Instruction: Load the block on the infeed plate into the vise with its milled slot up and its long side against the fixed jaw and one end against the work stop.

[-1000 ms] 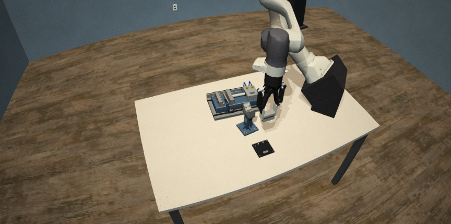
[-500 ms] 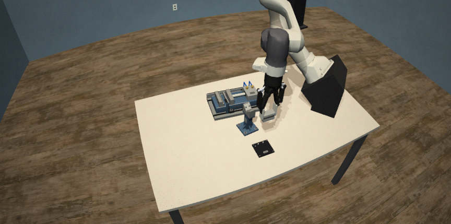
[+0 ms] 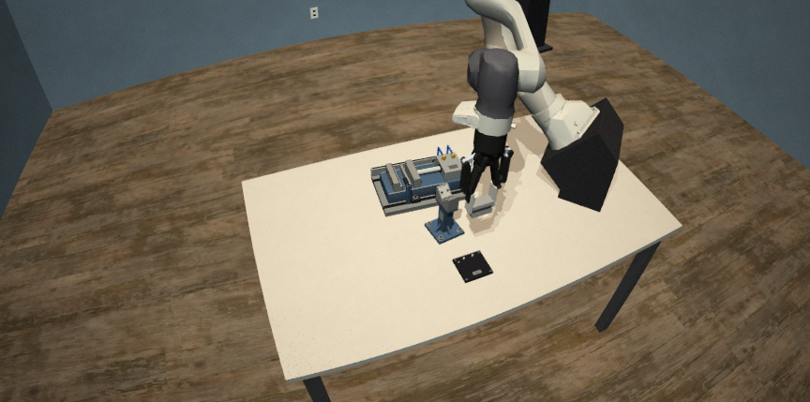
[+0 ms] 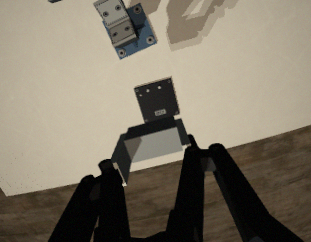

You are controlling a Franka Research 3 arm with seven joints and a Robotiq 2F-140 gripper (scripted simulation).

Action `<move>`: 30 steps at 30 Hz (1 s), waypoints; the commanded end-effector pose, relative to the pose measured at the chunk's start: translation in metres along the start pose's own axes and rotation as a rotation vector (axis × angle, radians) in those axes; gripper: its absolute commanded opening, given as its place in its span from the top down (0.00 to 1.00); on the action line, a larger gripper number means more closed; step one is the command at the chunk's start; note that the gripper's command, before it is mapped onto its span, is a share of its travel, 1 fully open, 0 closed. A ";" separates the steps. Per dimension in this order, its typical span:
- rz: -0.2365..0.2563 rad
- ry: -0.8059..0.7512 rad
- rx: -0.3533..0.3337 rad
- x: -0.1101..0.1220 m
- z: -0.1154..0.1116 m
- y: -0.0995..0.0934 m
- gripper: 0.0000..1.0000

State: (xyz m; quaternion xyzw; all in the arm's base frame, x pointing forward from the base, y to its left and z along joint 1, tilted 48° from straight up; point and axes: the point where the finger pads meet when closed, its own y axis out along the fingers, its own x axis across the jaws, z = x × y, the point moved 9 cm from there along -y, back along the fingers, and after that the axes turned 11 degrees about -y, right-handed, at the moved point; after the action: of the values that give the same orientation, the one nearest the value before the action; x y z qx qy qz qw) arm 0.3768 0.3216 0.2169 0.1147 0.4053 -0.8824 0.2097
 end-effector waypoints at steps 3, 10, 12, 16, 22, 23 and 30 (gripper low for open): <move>0.010 -0.028 0.001 -0.002 0.002 -0.005 1.00; 0.019 -0.055 0.001 -0.004 0.007 -0.010 1.00; 0.021 -0.060 0.001 -0.005 0.007 -0.011 1.00; 0.029 -0.084 0.002 -0.006 0.011 -0.016 1.00; 0.043 -0.128 0.003 -0.010 0.018 -0.024 1.00; 0.046 -0.136 0.004 -0.010 0.019 -0.025 1.00; 0.060 -0.181 0.005 -0.013 0.026 -0.033 1.00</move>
State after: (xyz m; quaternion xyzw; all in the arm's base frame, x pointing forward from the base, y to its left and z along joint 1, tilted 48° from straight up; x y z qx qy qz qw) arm 0.3736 0.3254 0.2551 0.0680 0.3892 -0.8818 0.2576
